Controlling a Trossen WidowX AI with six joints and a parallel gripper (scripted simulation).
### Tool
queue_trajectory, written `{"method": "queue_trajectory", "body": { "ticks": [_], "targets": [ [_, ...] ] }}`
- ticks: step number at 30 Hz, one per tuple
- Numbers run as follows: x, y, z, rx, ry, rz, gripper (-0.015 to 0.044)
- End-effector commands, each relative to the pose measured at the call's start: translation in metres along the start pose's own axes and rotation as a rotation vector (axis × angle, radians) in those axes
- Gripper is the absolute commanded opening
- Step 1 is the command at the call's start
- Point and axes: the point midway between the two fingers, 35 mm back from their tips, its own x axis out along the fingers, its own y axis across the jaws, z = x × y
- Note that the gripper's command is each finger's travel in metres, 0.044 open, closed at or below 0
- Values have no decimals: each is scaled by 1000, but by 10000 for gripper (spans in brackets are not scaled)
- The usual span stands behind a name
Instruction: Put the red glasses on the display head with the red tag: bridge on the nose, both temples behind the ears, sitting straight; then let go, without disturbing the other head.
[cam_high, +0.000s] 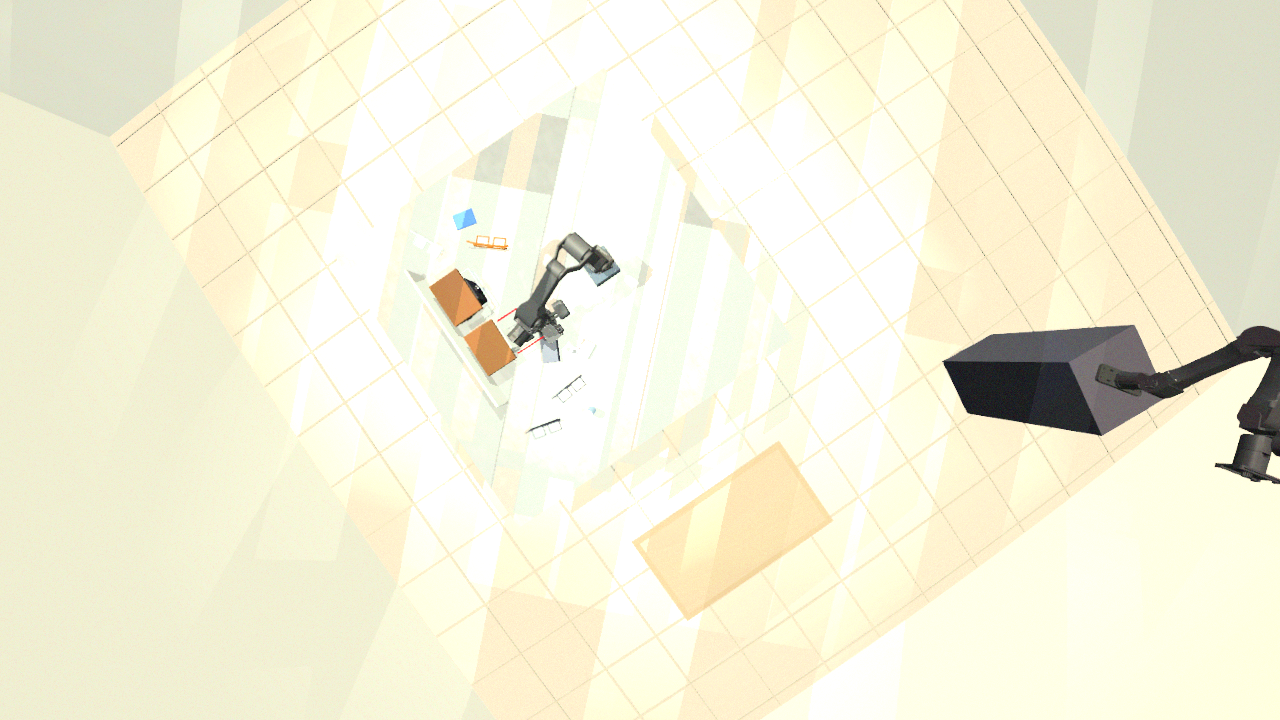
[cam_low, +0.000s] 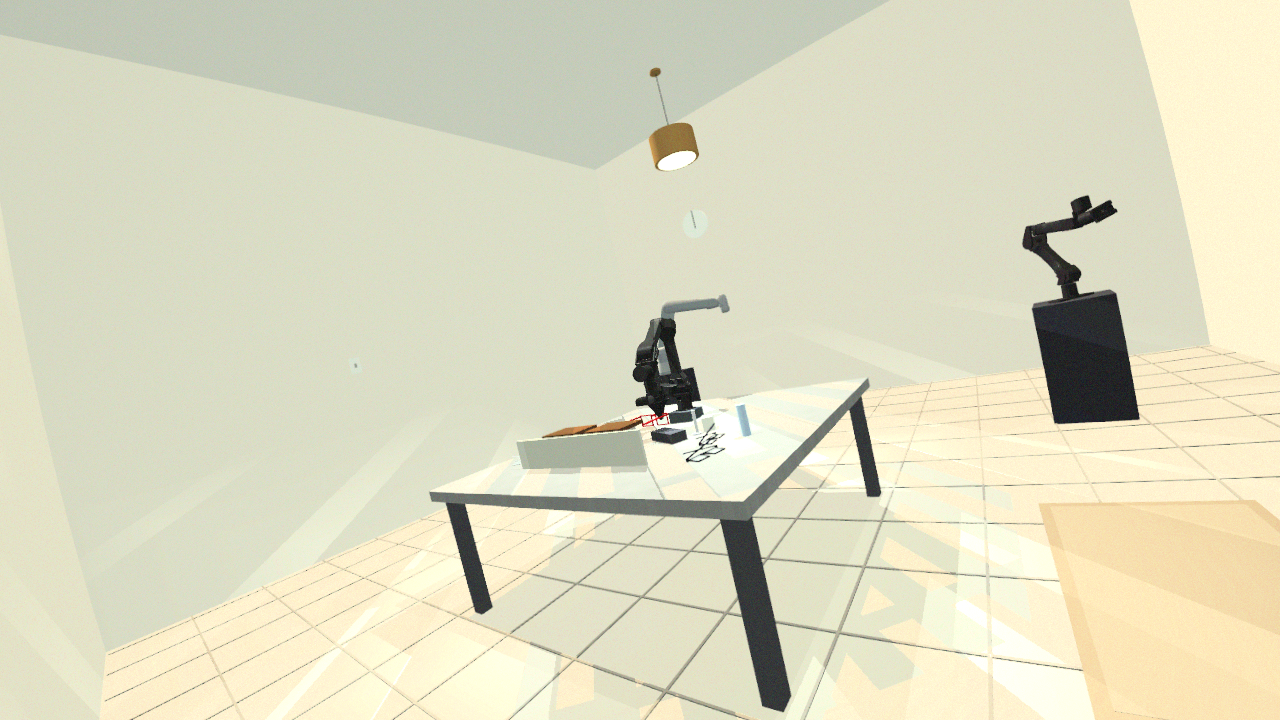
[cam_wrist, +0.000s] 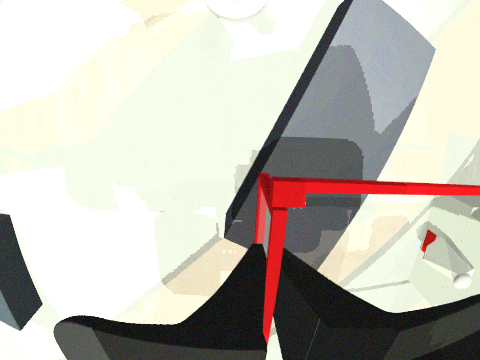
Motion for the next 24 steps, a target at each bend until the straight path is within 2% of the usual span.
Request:
{"method": "queue_trajectory", "body": {
  "ticks": [1, 24],
  "targets": [
    [-1, -8, 0, -4, 5, -3, 0],
    [-1, -38, 0, -4, 6, -5, 0]
  ]
}}
